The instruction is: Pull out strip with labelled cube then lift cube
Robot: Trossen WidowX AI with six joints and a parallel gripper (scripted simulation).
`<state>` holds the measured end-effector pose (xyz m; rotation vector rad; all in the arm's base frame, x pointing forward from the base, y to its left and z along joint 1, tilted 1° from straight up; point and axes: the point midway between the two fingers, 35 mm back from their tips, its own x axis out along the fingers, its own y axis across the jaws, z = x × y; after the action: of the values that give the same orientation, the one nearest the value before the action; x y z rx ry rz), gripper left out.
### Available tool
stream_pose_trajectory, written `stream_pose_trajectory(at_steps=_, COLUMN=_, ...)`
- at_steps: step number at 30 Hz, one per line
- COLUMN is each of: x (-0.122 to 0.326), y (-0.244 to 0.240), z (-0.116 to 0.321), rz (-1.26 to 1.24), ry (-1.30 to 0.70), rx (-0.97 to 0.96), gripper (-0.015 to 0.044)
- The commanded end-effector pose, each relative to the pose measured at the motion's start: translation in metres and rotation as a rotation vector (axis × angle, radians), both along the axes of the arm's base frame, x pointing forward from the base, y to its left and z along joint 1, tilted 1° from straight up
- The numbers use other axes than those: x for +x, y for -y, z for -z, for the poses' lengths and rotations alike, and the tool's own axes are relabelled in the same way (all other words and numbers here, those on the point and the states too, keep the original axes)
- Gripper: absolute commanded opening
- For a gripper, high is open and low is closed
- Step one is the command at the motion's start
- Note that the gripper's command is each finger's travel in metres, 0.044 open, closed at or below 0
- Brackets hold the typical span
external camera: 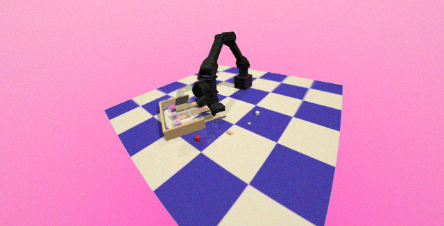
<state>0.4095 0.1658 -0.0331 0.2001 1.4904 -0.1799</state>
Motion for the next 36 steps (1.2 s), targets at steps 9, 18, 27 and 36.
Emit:
stream_pose_trajectory(at_steps=9, x=-0.023, y=-0.005, z=0.006, rz=-0.001, ry=-0.017, rx=-0.003, gripper=0.0000)
stream_pose_trajectory(at_steps=18, x=-0.036, y=-0.008, z=0.008, rz=-0.001, ry=-0.018, rx=-0.003, gripper=0.0000)
stream_pose_trajectory(at_steps=27, x=-0.050, y=-0.011, z=0.009, rz=-0.001, ry=-0.020, rx=-0.002, gripper=0.0000)
stream_pose_trajectory(at_steps=36, x=-0.063, y=-0.014, z=0.011, rz=-0.001, ry=-0.021, rx=-0.002, gripper=0.0000)
